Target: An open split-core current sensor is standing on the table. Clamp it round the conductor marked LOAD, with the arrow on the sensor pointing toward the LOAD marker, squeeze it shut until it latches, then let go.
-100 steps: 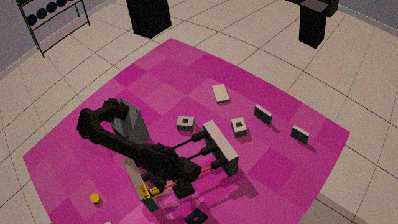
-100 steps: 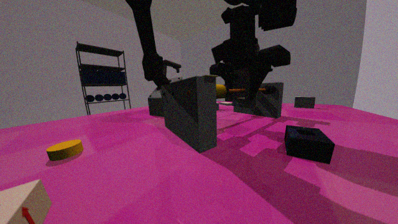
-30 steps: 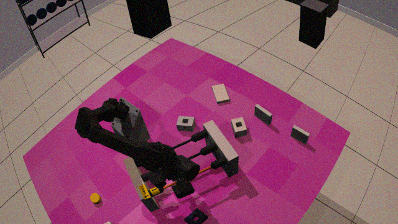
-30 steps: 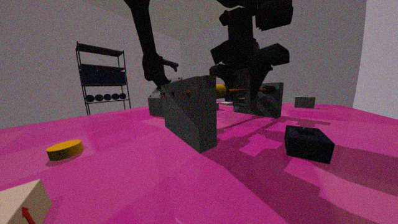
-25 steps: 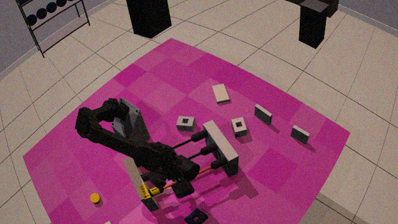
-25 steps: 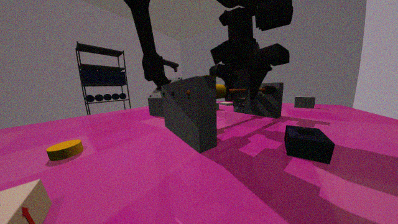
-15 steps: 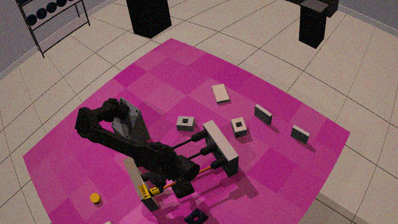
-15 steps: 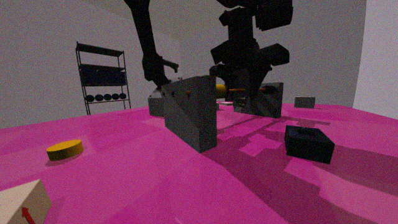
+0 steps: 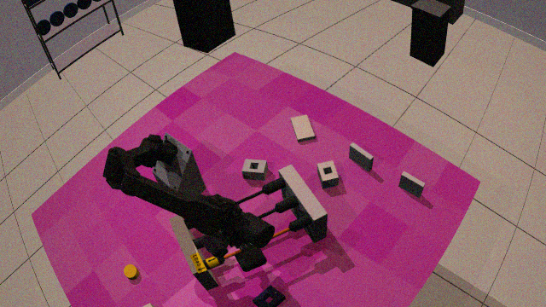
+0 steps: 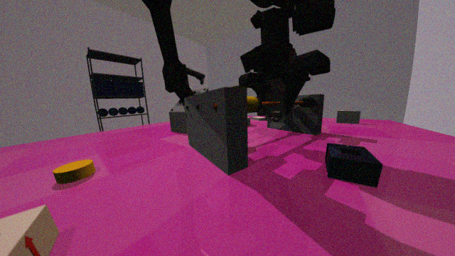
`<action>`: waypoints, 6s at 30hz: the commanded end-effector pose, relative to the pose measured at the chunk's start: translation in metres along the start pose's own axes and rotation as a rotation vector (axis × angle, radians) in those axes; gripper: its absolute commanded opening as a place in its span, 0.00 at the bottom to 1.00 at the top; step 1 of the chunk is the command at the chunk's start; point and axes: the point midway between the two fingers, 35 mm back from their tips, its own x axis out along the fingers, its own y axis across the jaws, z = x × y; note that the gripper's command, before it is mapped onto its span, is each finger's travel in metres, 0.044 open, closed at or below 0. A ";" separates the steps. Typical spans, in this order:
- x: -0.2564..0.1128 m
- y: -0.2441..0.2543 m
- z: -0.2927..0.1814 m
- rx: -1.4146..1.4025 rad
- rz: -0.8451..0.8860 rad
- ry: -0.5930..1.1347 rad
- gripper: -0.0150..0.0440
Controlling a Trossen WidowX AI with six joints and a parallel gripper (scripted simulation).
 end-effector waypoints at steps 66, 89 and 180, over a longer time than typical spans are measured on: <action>0.001 0.001 -0.001 0.009 0.042 0.006 0.70; 0.001 0.001 -0.001 0.009 0.043 0.006 0.48; 0.001 -0.001 -0.001 0.009 0.060 0.007 0.92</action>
